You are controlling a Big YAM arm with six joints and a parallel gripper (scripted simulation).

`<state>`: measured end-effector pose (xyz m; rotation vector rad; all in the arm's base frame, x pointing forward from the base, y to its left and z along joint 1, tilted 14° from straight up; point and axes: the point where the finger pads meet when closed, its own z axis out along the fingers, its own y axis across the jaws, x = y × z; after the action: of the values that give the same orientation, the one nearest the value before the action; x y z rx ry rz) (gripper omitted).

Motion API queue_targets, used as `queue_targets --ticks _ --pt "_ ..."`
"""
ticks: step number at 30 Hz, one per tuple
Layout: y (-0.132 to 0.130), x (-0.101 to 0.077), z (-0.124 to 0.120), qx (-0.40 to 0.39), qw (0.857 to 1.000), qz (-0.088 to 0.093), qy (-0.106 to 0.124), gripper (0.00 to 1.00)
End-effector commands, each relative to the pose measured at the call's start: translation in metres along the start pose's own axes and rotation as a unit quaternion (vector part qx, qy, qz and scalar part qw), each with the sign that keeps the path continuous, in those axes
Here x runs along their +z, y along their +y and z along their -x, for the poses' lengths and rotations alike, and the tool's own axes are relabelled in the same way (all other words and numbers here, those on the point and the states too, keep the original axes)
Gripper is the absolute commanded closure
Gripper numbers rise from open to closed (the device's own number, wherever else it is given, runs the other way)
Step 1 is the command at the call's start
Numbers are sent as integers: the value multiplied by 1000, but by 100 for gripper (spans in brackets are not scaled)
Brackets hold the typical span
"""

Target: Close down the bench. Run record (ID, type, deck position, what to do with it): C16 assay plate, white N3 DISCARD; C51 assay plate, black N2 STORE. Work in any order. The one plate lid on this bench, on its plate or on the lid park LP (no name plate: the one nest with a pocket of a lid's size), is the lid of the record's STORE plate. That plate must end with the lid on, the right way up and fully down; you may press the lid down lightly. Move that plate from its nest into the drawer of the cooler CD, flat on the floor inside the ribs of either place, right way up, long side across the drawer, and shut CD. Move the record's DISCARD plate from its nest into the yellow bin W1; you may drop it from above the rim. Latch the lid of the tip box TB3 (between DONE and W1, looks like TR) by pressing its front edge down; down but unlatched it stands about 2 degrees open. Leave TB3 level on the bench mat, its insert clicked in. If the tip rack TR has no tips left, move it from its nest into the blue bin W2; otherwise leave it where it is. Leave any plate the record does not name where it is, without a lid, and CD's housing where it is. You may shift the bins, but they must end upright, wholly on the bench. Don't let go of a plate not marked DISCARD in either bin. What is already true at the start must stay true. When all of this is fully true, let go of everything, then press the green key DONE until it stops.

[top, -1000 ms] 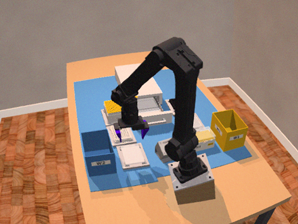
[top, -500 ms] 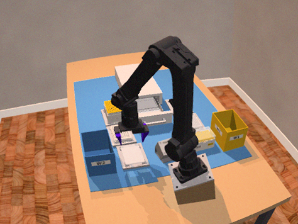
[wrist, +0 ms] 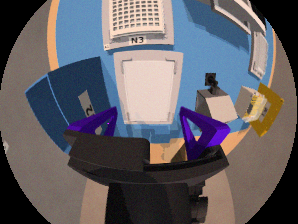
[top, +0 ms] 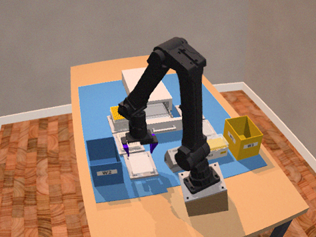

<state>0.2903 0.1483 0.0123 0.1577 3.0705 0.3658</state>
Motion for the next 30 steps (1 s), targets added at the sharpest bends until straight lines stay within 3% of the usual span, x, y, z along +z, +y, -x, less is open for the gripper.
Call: queue_targets --ticks 1,8,9,12,26,27,30 --pt "3 4 3 0 1000 1 -5 0" --pt "3 11 4 1 1000 2 -6 0" --pt "8 5 10 -3 1000 8 -17 0" --pt "4 17 1 -1 1000 1 -4 0" --pt "7 27 7 -5 1000 7 -14 0" --pt "4 34 2 -2 1000 2 -5 0" --pt "3 36 4 1 1000 2 -6 0"
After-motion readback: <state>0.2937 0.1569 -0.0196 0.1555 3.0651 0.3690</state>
